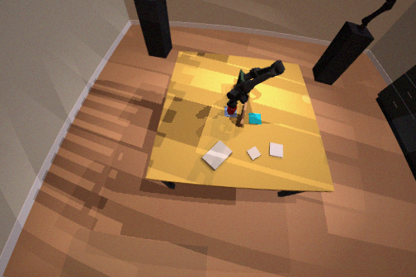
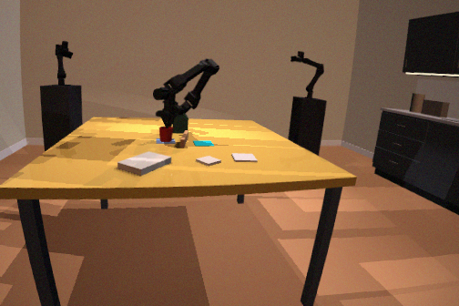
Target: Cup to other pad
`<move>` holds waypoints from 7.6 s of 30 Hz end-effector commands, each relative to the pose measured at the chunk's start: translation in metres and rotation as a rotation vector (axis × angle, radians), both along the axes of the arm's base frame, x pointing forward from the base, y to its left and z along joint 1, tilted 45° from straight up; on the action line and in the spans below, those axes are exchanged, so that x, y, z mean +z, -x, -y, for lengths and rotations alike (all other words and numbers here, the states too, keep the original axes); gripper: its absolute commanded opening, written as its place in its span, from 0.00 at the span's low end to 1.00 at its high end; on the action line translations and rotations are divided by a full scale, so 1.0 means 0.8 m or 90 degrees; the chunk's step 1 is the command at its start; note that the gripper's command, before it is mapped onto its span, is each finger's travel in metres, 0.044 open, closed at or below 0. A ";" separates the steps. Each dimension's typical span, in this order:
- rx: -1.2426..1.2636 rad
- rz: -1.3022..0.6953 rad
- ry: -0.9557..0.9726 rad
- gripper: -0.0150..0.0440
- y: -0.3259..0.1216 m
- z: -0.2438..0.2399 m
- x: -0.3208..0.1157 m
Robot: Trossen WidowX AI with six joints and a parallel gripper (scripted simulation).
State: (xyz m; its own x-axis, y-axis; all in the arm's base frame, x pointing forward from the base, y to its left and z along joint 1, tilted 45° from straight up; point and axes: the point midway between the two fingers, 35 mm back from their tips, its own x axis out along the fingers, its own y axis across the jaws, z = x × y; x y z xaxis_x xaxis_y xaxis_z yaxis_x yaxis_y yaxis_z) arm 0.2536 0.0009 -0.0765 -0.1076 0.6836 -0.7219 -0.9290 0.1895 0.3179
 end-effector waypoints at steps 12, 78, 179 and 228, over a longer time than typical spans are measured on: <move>-0.003 -0.005 -0.006 0.50 0.007 -0.024 -0.023; -0.005 -0.008 -0.007 0.25 0.000 0.031 0.034; -0.002 -0.006 -0.010 0.25 -0.016 -0.162 0.198; 0.000 -0.002 -0.009 0.25 -0.010 -0.204 0.157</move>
State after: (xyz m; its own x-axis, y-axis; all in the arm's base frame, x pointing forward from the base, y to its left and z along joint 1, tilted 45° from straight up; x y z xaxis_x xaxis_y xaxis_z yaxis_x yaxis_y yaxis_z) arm 0.2610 0.1643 0.0490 -0.1105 0.6933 -0.7121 -0.9274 0.1857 0.3247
